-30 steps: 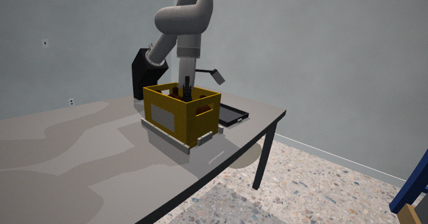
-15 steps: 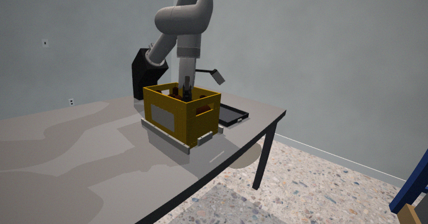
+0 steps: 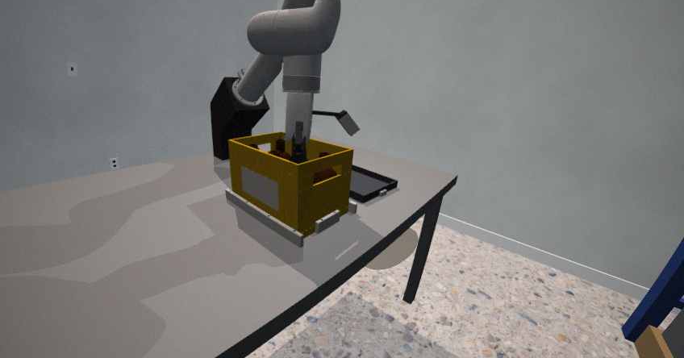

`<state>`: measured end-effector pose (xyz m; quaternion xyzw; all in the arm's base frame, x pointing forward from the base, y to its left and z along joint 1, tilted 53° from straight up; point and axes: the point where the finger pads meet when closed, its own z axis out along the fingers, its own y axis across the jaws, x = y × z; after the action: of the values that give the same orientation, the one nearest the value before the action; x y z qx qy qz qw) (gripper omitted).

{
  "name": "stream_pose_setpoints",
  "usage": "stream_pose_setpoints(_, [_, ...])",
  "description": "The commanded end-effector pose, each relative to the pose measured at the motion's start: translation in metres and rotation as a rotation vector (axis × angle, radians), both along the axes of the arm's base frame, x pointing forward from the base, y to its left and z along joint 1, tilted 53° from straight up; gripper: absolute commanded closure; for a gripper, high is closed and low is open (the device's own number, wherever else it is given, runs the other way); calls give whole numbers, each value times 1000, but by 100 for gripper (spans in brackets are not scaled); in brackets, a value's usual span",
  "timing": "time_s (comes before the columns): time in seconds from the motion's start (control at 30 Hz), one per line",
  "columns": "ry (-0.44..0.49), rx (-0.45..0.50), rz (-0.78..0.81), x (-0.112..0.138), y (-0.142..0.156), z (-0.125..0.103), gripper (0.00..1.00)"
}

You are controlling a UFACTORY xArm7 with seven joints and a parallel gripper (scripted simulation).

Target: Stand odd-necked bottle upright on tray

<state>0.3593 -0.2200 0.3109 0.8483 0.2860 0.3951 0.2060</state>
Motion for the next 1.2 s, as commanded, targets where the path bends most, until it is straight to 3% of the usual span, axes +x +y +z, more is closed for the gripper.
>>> stream_pose_setpoints(0.0, [-2, -1, -1, 0, -1, 1, 35])
stream_pose_setpoints(0.83, [-2, -1, -1, -8, 0, 7, 35])
stream_pose_setpoints(1.17, [-2, -1, -1, -31, 4, 24, 35])
